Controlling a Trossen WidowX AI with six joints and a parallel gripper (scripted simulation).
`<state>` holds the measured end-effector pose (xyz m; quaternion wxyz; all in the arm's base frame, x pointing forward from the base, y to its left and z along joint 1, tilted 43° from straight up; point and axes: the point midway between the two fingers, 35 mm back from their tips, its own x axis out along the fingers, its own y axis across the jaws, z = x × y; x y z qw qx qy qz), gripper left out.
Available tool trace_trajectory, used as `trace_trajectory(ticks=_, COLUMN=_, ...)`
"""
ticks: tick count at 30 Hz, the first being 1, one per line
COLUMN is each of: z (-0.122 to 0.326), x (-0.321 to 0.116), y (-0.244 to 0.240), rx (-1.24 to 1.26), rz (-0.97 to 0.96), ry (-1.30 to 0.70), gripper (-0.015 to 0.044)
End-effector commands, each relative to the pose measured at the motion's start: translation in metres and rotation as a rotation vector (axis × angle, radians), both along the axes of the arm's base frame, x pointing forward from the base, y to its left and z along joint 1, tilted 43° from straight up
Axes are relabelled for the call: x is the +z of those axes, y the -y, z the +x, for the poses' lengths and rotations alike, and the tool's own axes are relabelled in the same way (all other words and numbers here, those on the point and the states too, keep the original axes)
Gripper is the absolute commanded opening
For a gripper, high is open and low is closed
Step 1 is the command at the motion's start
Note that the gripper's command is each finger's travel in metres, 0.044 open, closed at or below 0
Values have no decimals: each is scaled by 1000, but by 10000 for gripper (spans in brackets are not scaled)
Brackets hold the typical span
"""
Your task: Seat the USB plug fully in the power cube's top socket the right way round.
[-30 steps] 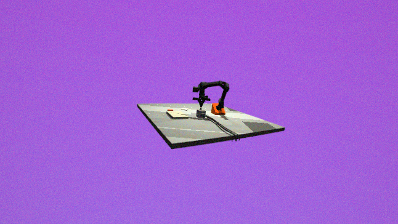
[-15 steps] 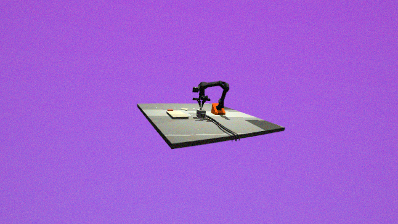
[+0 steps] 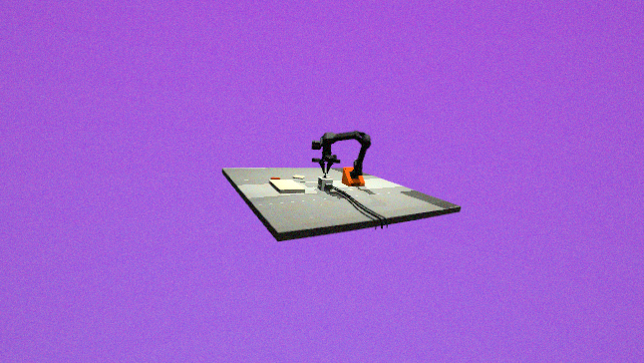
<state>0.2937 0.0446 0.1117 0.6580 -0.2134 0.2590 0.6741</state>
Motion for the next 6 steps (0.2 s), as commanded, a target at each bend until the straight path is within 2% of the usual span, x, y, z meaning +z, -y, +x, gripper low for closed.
trace_trajectory(ticks=1, z=1, x=3, y=3, rx=0, rz=-2, ry=3, gripper=95)
trace_trajectory(ticks=6, z=1, x=7, y=7, rx=0, rz=-2, ry=3, gripper=95)
